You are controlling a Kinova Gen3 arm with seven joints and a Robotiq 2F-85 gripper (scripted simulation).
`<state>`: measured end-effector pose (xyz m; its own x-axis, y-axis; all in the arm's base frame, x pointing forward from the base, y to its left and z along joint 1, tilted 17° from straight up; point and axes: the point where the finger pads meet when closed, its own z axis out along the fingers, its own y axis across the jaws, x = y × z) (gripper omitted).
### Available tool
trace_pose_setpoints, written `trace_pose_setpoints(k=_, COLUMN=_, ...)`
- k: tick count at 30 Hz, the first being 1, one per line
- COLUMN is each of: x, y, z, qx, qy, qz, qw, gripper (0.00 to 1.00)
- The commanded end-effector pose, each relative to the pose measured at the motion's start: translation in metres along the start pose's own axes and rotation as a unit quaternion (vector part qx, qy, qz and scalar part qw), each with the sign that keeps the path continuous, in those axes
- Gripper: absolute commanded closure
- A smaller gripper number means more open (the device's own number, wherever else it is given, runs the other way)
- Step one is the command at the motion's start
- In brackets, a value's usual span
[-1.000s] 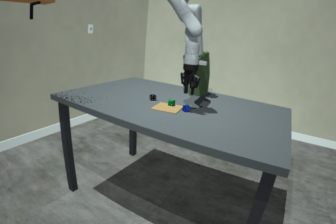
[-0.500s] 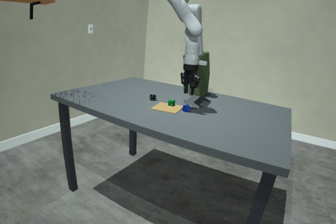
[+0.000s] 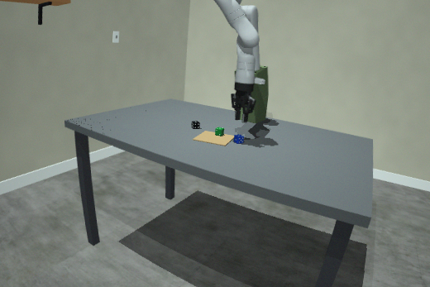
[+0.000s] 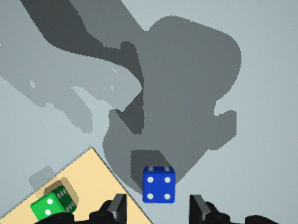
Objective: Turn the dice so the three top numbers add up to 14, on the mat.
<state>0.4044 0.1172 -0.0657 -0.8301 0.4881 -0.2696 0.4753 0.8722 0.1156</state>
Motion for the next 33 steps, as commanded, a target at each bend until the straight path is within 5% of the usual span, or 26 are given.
trace_pose_setpoints(k=1, x=0.0, y=0.001, z=0.001, qx=0.001, qy=0.0, qz=0.0, qw=1.0, gripper=0.54)
trace_pose_setpoints(k=33, x=-0.002, y=0.001, z=0.04, qx=0.002, qy=0.0, qz=-0.001, qw=1.0, gripper=0.54)
